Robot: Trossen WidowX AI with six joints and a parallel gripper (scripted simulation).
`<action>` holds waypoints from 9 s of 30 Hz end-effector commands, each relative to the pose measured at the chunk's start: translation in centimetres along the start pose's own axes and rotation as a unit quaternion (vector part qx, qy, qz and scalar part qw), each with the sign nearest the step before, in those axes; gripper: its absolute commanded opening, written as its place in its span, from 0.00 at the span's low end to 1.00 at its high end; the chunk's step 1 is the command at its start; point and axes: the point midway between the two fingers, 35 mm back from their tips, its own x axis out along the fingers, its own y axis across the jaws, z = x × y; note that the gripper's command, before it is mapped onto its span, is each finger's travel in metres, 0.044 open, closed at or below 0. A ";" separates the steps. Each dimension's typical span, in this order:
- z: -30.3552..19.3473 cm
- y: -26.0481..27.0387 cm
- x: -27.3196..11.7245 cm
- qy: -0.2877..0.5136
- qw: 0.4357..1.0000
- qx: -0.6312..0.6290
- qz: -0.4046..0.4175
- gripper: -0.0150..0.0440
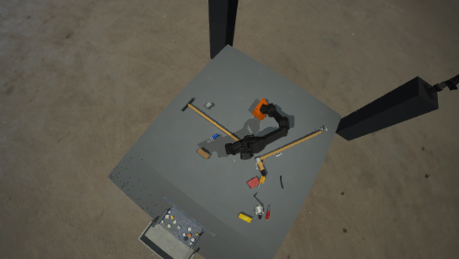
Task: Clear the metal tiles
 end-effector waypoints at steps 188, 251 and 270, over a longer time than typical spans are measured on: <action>-23.0 -4.3 15.2 -0.012 0.933 -0.349 0.090 0.25; -19.1 -8.2 14.8 -0.010 0.933 -0.349 0.087 0.25; -18.9 -9.5 8.7 -0.008 0.933 -0.349 0.087 0.25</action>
